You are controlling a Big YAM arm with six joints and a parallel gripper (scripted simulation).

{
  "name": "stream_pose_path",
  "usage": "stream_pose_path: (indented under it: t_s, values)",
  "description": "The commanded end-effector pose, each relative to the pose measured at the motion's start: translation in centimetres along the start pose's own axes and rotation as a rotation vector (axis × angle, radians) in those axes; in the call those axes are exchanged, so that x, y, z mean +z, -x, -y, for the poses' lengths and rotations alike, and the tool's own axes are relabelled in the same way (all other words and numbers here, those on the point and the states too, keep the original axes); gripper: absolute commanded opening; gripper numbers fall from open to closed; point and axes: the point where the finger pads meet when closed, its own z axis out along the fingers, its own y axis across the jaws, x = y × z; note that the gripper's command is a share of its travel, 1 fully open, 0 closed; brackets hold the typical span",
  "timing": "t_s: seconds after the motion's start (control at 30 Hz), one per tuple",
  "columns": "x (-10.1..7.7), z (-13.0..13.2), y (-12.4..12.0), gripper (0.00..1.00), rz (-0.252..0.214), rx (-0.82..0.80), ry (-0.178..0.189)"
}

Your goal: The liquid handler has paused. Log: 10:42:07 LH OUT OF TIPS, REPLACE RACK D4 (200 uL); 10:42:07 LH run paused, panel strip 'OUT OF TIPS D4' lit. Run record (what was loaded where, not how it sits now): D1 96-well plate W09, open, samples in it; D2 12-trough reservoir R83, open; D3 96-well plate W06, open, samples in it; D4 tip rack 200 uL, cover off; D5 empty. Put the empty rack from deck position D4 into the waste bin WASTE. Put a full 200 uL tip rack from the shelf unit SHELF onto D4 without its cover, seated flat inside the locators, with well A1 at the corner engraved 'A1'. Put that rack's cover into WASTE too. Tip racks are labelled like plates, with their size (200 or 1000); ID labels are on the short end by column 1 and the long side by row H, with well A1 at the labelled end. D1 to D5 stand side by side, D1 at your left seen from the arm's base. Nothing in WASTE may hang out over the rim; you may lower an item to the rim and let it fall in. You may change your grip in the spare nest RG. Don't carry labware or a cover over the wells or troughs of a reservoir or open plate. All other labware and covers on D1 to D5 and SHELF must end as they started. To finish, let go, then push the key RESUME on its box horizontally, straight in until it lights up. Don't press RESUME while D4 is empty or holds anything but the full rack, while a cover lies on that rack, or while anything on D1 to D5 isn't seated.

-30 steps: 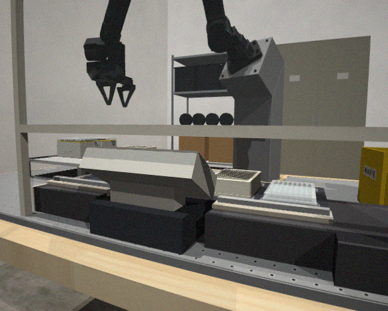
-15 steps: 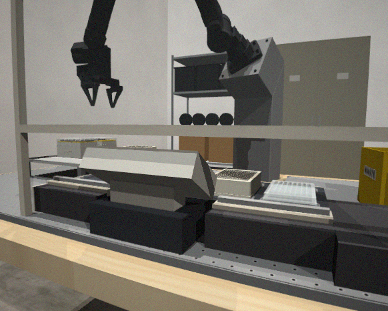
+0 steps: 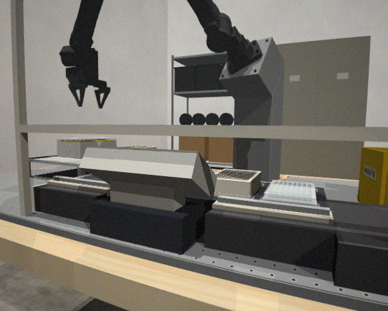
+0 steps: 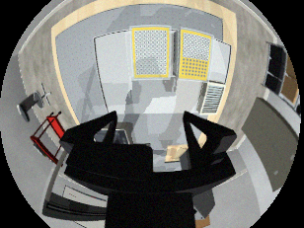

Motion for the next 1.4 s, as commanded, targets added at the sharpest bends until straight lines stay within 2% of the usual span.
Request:
stream_pose_path:
  t_s: [0.0, 0.03, 0.07, 0.13, 0.5, 0.53, 0.6, 0.63, 0.73, 0.77, 0.83, 1.1, 1.17, 1.2, 1.27, 1.37]
  values:
    - [-1.0, 0.1, 2.5, 1.00, 0.024, -0.026, -0.003]
    - [-1.0, 0.1, 2.5, 1.00, 0.024, -0.026, -0.003]
    - [-0.2, -0.5, 2.6, 1.00, 0.008, -0.036, 0.003]
    - [-1.0, 0.2, 4.1, 1.00, 0.025, -0.026, -0.003]
    - [-1.3, 0.7, 9.5, 1.00, 0.027, -0.026, -0.004]
    - [-0.6, 0.2, 9.1, 1.00, 0.016, -0.034, 0.000]
    - [-0.6, 0.2, 9.1, 1.00, 0.016, -0.034, 0.000]
    - [-1.2, -2.0, 8.9, 1.00, 0.025, -0.070, 0.010]
    - [-1.0, -1.8, 8.6, 1.00, 0.020, -0.064, 0.008]
    - [0.8, -0.7, 8.3, 1.00, 0.002, -0.050, 0.007]
    - [2.0, 0.2, 7.8, 1.00, -0.010, -0.019, 0.001]
    - [4.8, 0.3, 7.6, 1.00, -0.012, -0.016, 0.000]
    - [4.8, 0.3, 7.6, 1.00, -0.012, -0.016, 0.000]
    - [3.6, 0.3, 8.5, 1.00, 0.017, -0.019, -0.002]
    - [5.6, 0.0, 7.8, 1.00, -0.008, -0.022, 0.001]
    - [6.7, 0.2, 7.7, 1.00, -0.010, -0.018, 0.000]
